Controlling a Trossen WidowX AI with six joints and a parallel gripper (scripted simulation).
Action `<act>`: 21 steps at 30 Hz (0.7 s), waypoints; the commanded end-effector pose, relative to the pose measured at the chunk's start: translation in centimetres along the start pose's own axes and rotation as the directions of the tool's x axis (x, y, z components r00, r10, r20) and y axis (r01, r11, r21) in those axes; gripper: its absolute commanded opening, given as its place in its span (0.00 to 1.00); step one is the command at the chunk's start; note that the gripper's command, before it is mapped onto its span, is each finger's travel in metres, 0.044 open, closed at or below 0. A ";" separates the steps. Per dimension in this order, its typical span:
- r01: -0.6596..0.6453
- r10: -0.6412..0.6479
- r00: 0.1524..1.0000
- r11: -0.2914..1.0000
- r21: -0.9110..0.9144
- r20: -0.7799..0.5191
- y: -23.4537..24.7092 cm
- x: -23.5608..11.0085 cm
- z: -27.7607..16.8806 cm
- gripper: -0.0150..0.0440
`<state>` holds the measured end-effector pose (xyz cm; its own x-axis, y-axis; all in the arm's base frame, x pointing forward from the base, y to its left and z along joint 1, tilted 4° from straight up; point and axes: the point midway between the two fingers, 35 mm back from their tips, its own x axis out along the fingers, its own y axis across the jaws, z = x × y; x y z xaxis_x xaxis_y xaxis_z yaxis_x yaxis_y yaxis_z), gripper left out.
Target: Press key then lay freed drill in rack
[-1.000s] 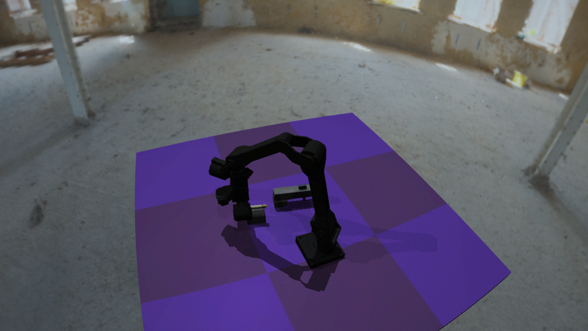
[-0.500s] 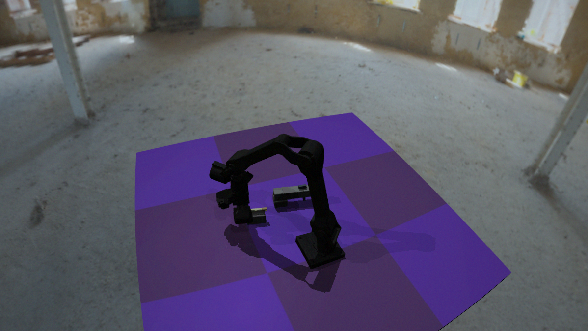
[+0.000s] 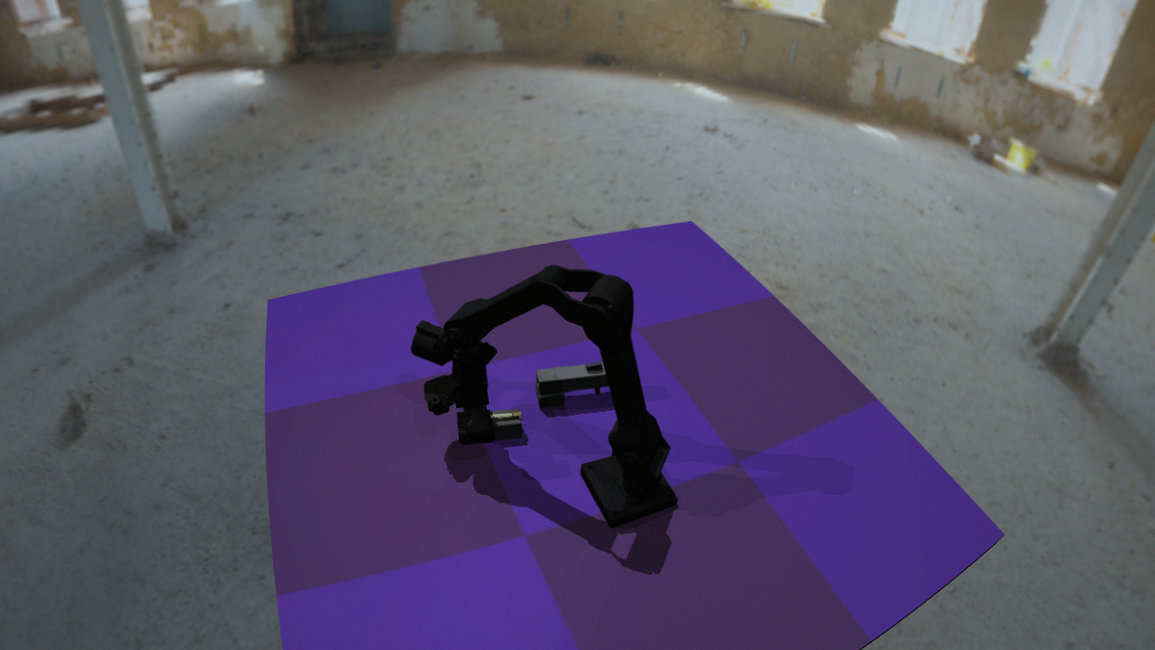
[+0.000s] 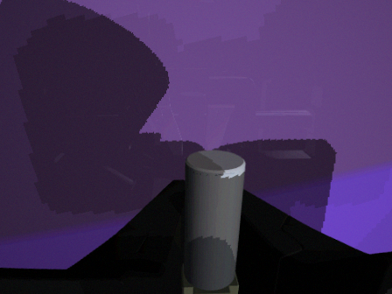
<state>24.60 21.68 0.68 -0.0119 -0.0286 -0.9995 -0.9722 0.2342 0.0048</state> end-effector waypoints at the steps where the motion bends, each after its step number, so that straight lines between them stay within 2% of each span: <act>1: 0.000 0.000 1.000 1.000 0.000 0.000 0.0 0.0 0.0 0.30; 16: 0.000 0.000 1.000 1.000 0.000 0.000 0.0 0.0 0.0 0.97; 17: 0.000 0.000 1.000 1.000 0.000 0.000 0.0 0.0 0.0 1.00; 21: 0.001 -0.001 1.000 1.000 0.002 -0.008 0.0 -2.0 0.0 1.00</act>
<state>24.49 21.61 1.24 -0.0199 -0.0359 -0.9992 -0.9723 0.2335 0.0110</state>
